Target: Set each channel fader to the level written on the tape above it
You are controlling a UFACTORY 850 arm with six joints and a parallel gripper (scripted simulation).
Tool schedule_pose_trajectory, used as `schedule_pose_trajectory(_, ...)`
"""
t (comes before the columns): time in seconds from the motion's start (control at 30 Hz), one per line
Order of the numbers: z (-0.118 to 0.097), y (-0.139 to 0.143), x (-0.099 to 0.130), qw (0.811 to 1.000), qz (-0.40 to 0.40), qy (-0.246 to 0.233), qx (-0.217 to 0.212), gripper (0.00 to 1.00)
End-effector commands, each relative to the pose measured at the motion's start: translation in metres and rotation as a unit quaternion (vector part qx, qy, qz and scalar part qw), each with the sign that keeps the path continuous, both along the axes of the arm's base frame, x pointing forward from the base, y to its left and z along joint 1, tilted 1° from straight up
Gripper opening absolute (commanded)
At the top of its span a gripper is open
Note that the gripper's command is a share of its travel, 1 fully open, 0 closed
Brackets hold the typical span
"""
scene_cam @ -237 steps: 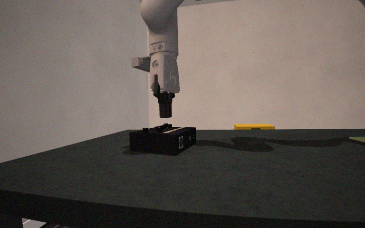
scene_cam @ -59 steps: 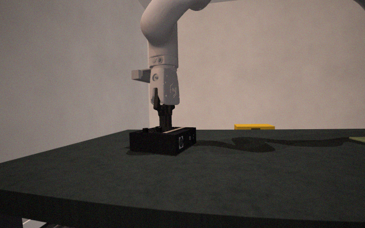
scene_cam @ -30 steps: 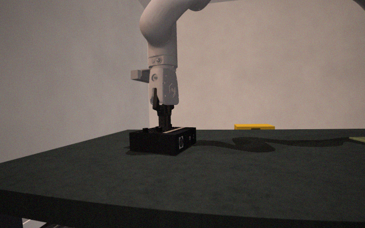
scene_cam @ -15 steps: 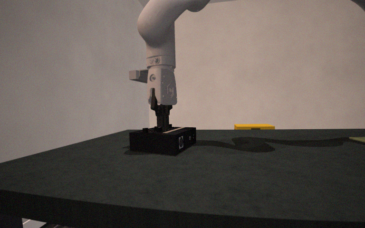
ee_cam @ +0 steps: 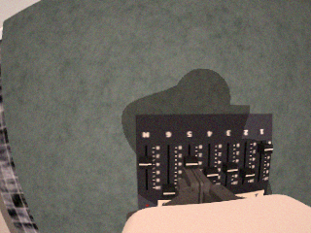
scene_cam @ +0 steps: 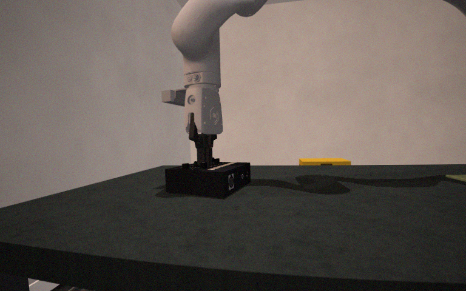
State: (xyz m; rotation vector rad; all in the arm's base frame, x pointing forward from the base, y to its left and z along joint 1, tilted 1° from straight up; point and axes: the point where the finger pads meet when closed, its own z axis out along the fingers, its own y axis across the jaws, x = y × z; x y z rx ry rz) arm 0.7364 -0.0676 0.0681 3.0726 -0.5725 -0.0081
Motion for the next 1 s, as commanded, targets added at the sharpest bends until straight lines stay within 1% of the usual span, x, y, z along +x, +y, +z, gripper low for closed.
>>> schedule_pose_trajectory(0.0, 0.0015, -0.0003, 0.0018, 1.000, 0.000, -0.001, 0.000, 0.00)
schedule_pose_trajectory(0.97, 0.0015, -0.0039, 0.0109, 1.000, 0.000, -0.001, 0.000, 0.00)
